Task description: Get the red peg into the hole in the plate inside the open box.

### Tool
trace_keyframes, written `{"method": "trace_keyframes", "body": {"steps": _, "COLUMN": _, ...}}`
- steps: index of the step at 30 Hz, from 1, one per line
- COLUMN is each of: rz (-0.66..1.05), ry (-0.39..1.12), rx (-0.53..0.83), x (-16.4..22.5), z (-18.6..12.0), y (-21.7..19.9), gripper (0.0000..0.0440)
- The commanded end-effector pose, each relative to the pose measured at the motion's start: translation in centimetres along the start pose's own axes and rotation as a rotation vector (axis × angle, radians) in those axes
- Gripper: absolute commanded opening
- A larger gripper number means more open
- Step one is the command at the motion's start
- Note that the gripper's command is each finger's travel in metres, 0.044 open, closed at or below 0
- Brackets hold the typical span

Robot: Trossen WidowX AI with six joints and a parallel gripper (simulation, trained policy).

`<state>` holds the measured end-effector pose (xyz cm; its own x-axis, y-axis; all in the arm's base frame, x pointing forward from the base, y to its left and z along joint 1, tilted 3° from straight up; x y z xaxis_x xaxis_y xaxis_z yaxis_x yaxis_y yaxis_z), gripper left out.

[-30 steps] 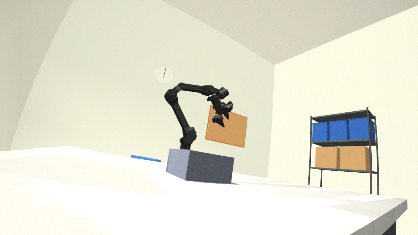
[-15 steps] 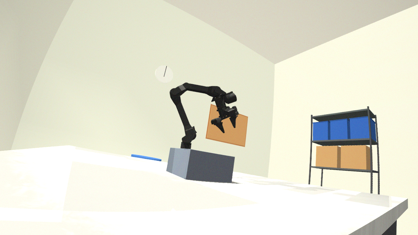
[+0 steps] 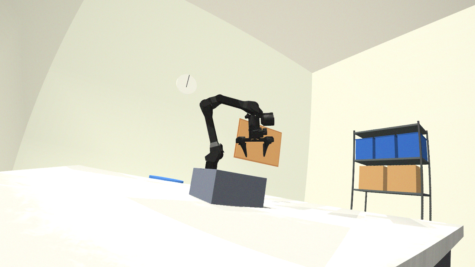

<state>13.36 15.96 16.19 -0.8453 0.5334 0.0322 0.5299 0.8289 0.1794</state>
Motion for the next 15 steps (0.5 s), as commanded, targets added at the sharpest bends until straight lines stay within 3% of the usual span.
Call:
{"method": "trace_keyframes", "body": {"steps": 1, "rz": 0.101, "ry": -0.023, "rx": 0.114, "x": -1.6, "z": 1.3, "y": -1.4, "gripper": 0.044}}
{"method": "trace_keyframes", "body": {"steps": 15, "rz": 0.287, "ry": -0.054, "rx": 0.36, "x": -4.8, "z": 4.9, "y": -4.0, "gripper": 0.044}}
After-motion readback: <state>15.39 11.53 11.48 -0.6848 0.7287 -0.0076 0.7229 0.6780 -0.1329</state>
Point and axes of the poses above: the point midway between the two fingers, 35 mm back from their tips, its own z axis out along the fingers, its own y axis across the jaws, x = y × z, the point moved 1 cm from there along -z, back along the fingers, and after that the axes turned 5 degrees about z, right-handed, at the moved point
